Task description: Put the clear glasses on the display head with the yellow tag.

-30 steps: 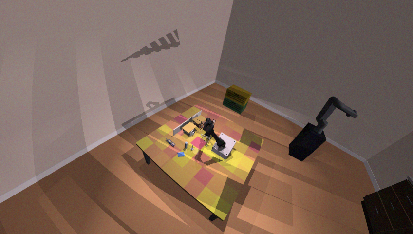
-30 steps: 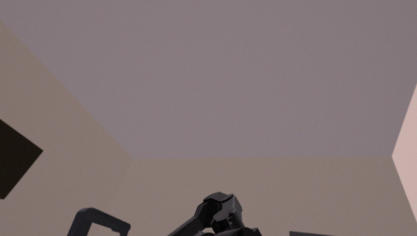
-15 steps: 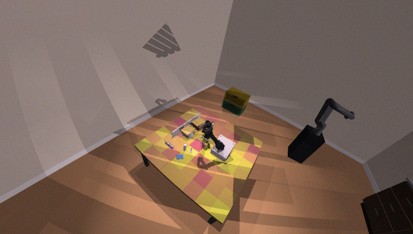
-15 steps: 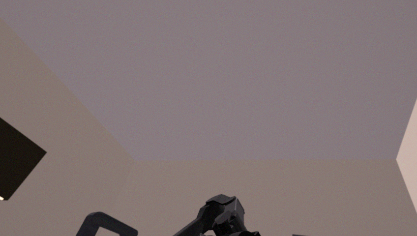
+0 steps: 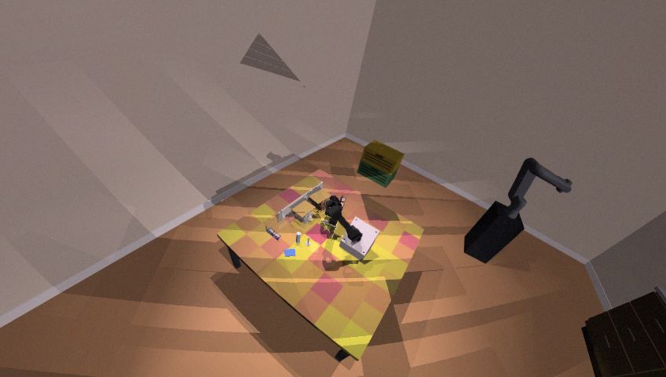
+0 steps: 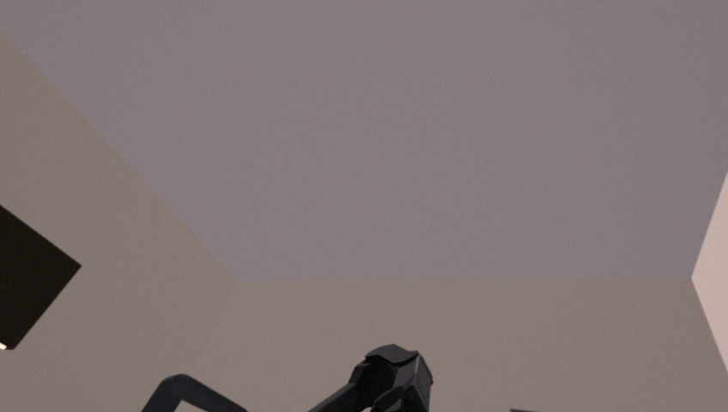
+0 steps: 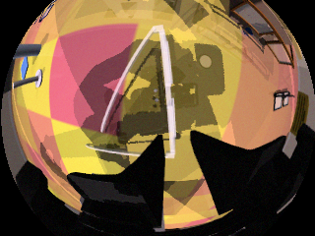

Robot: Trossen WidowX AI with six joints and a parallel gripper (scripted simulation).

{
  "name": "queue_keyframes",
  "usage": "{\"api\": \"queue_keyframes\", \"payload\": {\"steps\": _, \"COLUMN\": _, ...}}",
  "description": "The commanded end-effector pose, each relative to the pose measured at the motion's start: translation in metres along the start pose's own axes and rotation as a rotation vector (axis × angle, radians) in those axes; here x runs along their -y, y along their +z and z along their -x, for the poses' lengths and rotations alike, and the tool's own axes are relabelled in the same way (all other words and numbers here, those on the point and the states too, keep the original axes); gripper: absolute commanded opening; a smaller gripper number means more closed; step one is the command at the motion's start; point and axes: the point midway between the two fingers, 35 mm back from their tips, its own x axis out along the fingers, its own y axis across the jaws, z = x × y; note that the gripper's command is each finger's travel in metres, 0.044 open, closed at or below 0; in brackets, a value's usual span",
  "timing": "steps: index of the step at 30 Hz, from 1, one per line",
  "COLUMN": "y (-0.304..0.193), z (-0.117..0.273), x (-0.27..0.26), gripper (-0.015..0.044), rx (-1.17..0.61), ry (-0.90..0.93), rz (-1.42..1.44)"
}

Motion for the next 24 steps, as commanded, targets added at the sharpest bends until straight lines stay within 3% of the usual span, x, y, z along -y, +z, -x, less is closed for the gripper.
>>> {"api": "queue_keyframes", "payload": {"steps": 1, "y": -0.003, "z": -0.008, "x": -0.001, "gripper": 0.0120, "rx": -0.002, "ry": 0.011, "rz": -0.013}}
{"api": "queue_keyframes", "payload": {"steps": 24, "y": -0.004, "z": -0.040, "x": 0.000, "gripper": 0.0120, "rx": -0.001, "ry": 0.015, "rz": -0.012}}
